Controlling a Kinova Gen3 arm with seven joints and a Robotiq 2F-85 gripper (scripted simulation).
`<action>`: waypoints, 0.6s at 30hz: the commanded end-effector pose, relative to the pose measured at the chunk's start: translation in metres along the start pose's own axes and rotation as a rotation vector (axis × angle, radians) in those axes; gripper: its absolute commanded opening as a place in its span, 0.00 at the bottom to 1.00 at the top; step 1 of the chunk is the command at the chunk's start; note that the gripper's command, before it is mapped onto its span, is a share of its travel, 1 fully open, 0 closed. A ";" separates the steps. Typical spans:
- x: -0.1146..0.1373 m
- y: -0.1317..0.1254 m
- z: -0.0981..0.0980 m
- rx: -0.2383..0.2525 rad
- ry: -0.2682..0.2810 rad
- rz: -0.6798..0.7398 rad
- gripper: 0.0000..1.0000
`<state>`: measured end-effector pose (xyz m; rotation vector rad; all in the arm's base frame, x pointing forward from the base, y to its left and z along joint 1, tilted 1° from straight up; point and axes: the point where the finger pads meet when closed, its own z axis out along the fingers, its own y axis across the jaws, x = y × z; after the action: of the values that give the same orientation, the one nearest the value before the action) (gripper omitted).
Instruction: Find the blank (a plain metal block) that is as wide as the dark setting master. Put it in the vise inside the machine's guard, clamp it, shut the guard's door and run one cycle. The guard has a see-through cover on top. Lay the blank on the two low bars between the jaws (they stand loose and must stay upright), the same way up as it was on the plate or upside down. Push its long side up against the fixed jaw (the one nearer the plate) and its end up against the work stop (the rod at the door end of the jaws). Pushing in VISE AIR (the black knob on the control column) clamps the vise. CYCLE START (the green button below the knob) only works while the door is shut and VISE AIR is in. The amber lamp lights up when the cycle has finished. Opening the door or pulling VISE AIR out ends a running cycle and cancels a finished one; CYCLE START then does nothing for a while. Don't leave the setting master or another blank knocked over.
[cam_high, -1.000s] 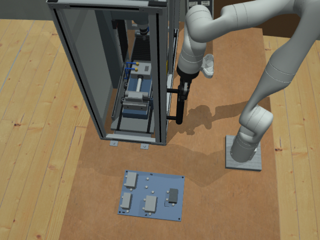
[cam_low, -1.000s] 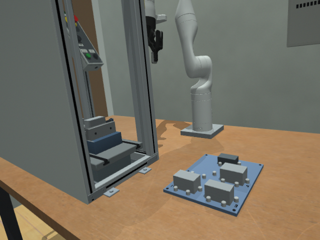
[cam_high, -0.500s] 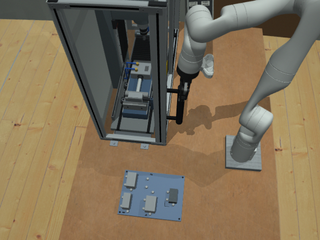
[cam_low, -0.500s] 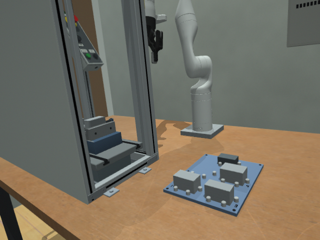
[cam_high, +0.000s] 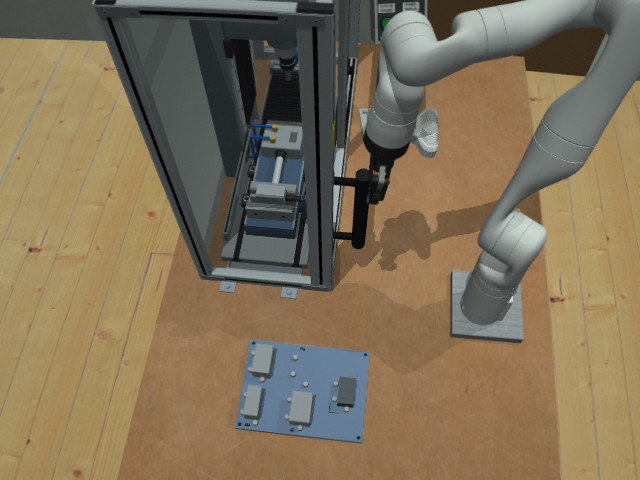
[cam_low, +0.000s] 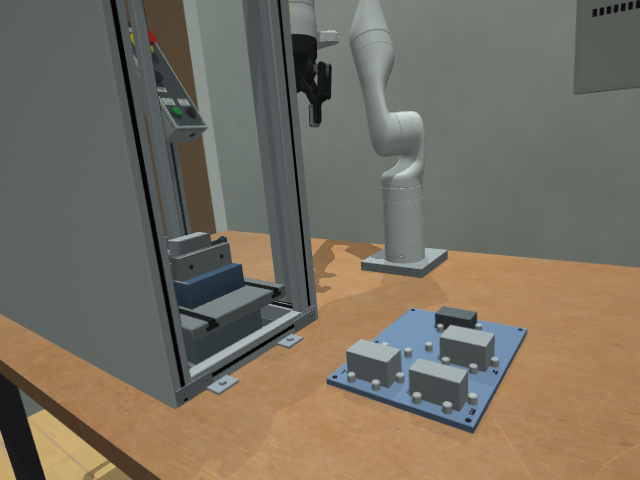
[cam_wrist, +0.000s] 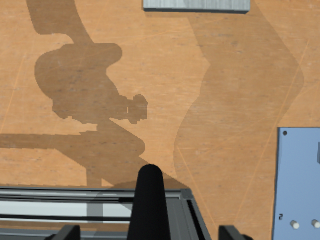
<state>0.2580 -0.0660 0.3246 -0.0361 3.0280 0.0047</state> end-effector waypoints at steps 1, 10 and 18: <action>0.012 0.001 -0.002 0.000 -0.003 0.000 0.80; 0.012 0.001 -0.002 0.000 -0.003 0.000 0.80; 0.042 0.001 -0.005 0.000 -0.003 0.000 0.80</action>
<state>0.2227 -0.0667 0.3240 -0.0362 3.0270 0.0042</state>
